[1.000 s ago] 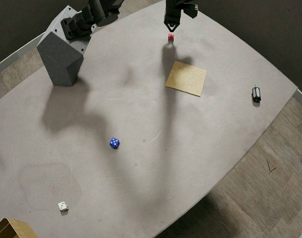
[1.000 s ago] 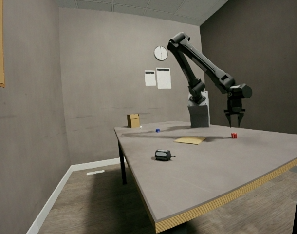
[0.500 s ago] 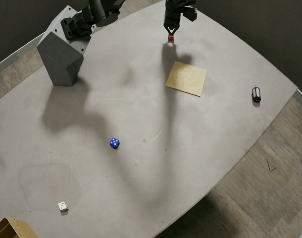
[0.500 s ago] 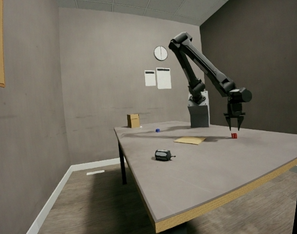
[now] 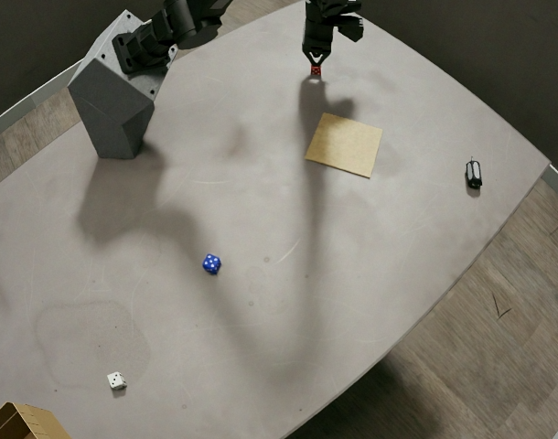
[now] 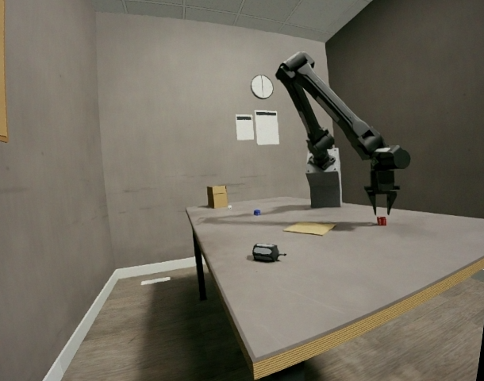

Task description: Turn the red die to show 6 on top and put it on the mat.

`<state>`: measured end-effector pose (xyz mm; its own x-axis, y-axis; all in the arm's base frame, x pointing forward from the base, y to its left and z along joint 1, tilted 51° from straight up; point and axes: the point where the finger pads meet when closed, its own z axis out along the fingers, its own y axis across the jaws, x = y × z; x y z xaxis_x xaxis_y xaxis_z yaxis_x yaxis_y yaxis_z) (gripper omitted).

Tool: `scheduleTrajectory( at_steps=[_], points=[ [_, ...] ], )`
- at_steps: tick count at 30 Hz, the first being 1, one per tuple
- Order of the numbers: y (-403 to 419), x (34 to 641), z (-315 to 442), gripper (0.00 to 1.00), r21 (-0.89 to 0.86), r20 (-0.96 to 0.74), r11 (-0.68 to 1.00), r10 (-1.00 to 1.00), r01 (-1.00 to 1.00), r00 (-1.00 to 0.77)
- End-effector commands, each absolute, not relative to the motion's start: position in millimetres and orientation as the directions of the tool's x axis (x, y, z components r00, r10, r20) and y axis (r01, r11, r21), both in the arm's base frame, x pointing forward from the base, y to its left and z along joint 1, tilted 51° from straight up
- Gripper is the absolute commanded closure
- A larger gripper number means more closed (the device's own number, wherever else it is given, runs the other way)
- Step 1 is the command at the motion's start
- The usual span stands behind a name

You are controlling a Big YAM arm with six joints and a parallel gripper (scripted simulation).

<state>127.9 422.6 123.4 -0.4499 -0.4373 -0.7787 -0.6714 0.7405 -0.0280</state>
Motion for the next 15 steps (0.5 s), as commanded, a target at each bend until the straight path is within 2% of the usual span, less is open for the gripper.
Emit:
scheduleTrajectory(
  at_steps=[1,15],
  points=[
    [425.9,134.8,123.6,0.61,-0.028,-0.780,0.746,-0.432,-0.665,-0.452],
    [425.7,134.9,125.2,0.61,-0.025,-0.782,0.747,-0.429,-0.665,-0.452]
  ],
)
